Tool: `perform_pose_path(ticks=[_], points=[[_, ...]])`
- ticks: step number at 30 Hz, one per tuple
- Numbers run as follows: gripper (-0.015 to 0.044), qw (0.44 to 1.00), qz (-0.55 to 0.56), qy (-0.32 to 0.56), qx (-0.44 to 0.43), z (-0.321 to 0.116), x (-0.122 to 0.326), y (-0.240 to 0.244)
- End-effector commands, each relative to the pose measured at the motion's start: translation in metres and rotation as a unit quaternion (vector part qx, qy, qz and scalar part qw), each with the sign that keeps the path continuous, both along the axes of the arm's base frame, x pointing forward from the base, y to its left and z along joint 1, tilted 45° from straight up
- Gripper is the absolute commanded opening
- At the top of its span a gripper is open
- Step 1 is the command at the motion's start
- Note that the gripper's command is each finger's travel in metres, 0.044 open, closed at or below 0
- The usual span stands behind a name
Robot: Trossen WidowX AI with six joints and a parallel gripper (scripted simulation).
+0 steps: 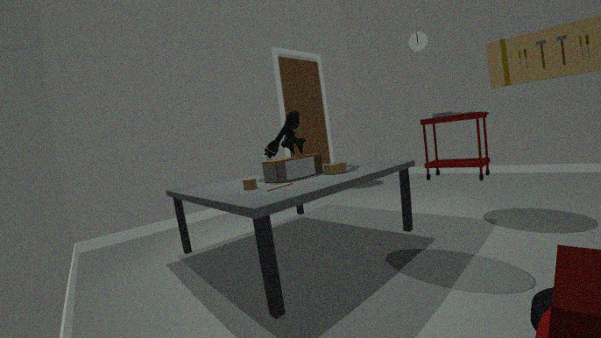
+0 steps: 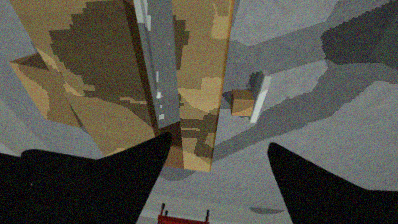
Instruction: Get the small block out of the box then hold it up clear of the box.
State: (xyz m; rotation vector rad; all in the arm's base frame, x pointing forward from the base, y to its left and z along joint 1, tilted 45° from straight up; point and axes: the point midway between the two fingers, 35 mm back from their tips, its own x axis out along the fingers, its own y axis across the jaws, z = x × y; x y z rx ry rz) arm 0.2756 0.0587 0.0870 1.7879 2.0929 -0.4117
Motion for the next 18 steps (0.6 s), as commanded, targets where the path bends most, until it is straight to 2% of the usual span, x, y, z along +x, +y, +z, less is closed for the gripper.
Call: perform_pose_path(ticks=[1, 3, 9, 16, 18], points=[[0.0321, 0.999, -0.022, 0.003, -0.035, 0.004, 0.001, -0.01], [0.0285, 0.995, -0.065, 0.048, -0.054, 0.009, -0.002, -0.008], [0.0285, 0.96, -0.197, 0.179, -0.091, 0.022, -0.014, 0.001], [0.0285, 0.869, -0.358, 0.328, -0.089, 0.036, -0.028, 0.011], [0.0285, 0.854, -0.383, 0.343, -0.082, 0.039, -0.032, 0.013]])
